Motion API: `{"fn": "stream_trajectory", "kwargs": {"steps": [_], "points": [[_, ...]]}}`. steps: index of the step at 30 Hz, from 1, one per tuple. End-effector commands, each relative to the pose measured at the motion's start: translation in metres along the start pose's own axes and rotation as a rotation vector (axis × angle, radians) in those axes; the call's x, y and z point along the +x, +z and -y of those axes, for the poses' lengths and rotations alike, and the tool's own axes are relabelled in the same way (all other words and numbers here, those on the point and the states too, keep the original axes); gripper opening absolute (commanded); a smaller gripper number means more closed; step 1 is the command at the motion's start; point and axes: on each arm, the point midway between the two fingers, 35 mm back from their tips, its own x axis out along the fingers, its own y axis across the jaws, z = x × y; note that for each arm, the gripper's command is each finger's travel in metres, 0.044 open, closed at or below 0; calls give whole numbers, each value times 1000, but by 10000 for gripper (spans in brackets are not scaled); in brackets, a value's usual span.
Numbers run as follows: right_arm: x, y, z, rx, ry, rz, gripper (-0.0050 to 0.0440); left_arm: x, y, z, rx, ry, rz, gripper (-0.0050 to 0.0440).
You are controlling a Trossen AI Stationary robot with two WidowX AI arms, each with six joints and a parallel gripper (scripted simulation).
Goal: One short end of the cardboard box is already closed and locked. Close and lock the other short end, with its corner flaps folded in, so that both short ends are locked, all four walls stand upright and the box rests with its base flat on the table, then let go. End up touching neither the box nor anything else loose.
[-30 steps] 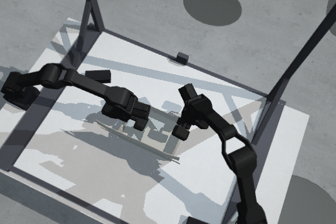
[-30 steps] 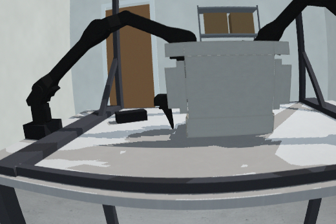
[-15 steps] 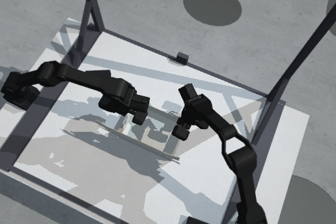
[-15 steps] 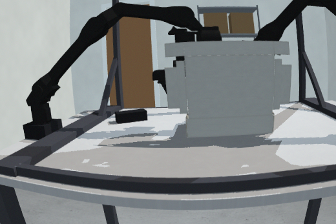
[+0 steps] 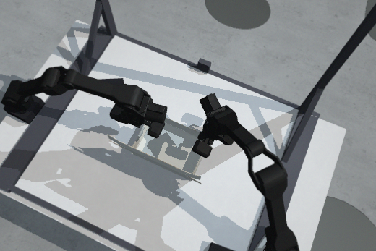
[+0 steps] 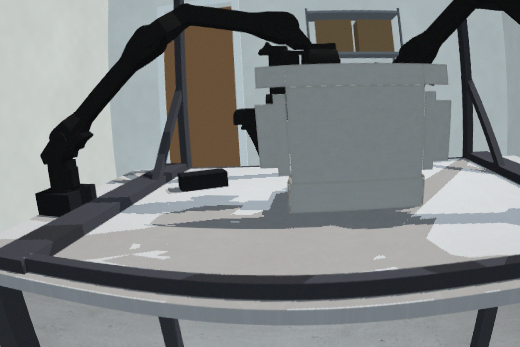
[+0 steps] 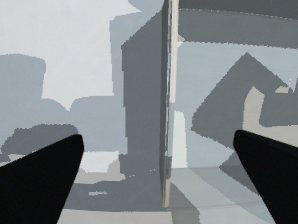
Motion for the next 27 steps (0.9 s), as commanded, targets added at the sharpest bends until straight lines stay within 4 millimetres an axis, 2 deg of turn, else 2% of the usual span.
{"fn": "stream_trajectory", "kwargs": {"steps": [1,5,15,18,22,27], "points": [[-21,25,-18,-7,-39,14,440,-9,-5,-3,-6,20,-15,56],[-24,49,-48,-7,-37,15,440,-9,-5,-3,-6,20,-15,56],[-24,50,-49,-7,-37,15,440,-9,-5,-3,-6,20,-15,56],[-24,50,-48,-7,-37,15,368,-21,-9,-4,-6,20,-15,56],[-24,50,-48,-7,-37,15,272,-59,-20,-4,-6,20,-15,56],[-24,50,-48,-7,-37,15,152,-62,-21,-4,-6,20,-15,56]]}}
